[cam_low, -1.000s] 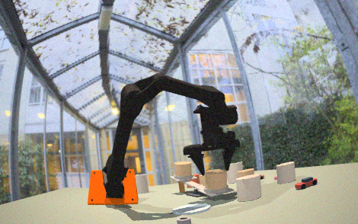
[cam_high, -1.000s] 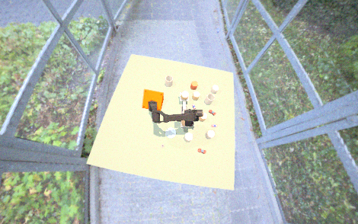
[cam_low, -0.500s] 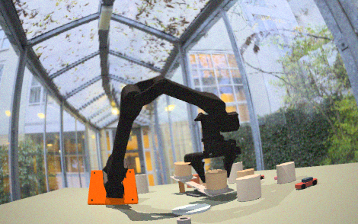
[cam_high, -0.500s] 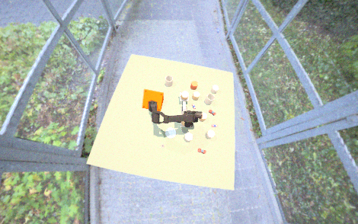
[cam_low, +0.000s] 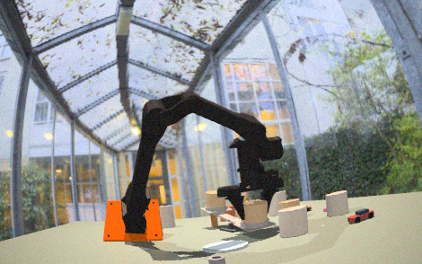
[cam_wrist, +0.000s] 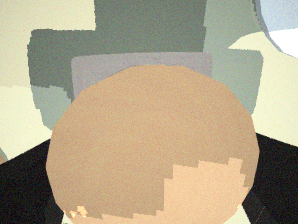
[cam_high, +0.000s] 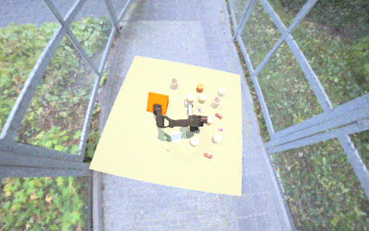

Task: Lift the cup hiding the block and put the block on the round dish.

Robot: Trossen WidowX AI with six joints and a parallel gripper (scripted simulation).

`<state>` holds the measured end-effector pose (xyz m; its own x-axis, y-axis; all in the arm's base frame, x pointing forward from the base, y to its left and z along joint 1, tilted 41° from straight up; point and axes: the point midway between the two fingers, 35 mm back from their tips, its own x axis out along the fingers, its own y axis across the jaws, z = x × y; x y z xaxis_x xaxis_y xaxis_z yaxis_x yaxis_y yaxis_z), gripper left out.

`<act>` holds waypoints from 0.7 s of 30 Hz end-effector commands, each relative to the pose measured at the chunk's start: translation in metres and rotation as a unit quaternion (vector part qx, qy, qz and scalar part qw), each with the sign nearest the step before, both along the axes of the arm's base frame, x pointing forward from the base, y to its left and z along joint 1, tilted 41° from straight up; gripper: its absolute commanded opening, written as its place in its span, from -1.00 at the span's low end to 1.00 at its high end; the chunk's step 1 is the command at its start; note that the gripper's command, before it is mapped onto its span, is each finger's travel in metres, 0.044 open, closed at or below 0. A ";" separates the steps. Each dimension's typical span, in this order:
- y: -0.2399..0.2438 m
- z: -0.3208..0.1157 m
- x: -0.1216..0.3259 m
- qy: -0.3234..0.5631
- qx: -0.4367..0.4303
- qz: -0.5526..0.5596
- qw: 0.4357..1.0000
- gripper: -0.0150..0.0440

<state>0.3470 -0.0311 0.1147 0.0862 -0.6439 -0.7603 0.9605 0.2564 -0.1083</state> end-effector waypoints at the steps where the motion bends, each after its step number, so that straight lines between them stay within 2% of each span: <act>1: -0.001 0.000 0.000 0.001 -0.002 0.002 1.000 0.60; 4: -0.001 0.000 0.000 0.001 -0.002 0.002 1.000 0.53; 15: 0.006 0.007 0.001 -0.002 -0.001 0.005 1.000 -0.45; 21: 0.011 0.013 0.001 -0.005 0.000 0.008 1.000 -0.49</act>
